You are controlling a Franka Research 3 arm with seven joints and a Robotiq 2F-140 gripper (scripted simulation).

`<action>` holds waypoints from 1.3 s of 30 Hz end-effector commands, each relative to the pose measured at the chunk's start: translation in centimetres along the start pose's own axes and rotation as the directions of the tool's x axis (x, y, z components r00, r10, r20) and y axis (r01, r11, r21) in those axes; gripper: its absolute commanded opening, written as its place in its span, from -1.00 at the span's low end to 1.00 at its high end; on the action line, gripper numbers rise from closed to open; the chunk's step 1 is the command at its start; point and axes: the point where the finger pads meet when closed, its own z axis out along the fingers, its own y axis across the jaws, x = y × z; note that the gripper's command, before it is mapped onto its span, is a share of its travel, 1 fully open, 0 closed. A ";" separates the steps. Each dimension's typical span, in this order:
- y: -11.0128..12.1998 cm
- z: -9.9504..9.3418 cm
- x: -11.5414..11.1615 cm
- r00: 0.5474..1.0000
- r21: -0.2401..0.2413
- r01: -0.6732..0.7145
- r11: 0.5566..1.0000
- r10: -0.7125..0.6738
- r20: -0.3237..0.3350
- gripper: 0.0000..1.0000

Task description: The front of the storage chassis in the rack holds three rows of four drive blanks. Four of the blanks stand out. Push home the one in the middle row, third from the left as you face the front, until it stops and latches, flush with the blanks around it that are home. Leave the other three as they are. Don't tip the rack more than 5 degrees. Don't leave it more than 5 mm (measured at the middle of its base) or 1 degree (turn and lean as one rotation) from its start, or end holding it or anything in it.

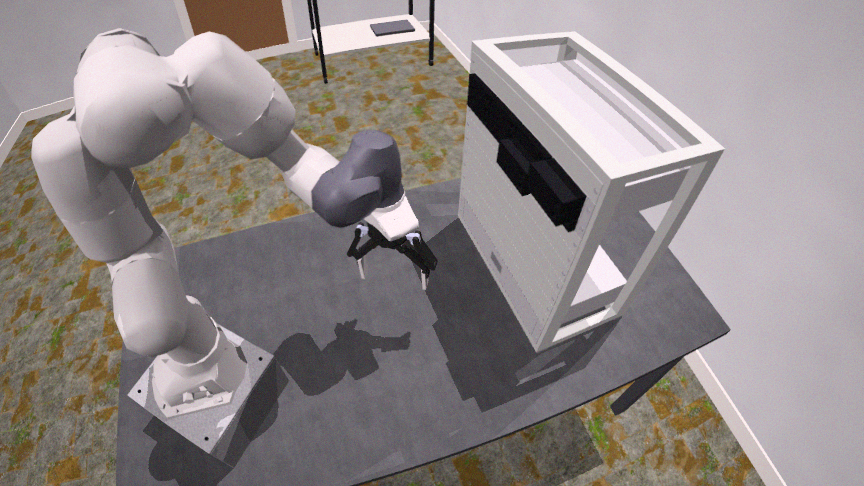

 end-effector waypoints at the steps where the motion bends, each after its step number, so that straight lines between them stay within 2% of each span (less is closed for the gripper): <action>1: -0.4 -0.5 -0.4 0.999 0.012 0.027 1.000 -0.027 0.021 1.00; 13: -2.5 -3.6 -2.5 0.990 0.092 0.091 0.992 -0.100 0.097 1.00; 15: -2.5 -3.6 -2.5 0.990 0.092 0.091 0.992 -0.100 0.097 1.00; 18: -3.2 -4.7 -3.1 0.985 0.121 0.110 0.987 -0.125 0.117 1.00; 30: -6.5 -10.4 -5.4 0.949 0.281 0.197 0.939 -0.254 0.185 1.00; 32: -6.5 -10.4 -5.4 0.949 0.281 0.197 0.939 -0.254 0.185 1.00; 39: -8.6 -14.7 -6.6 0.917 0.404 0.250 0.880 -0.349 0.195 1.00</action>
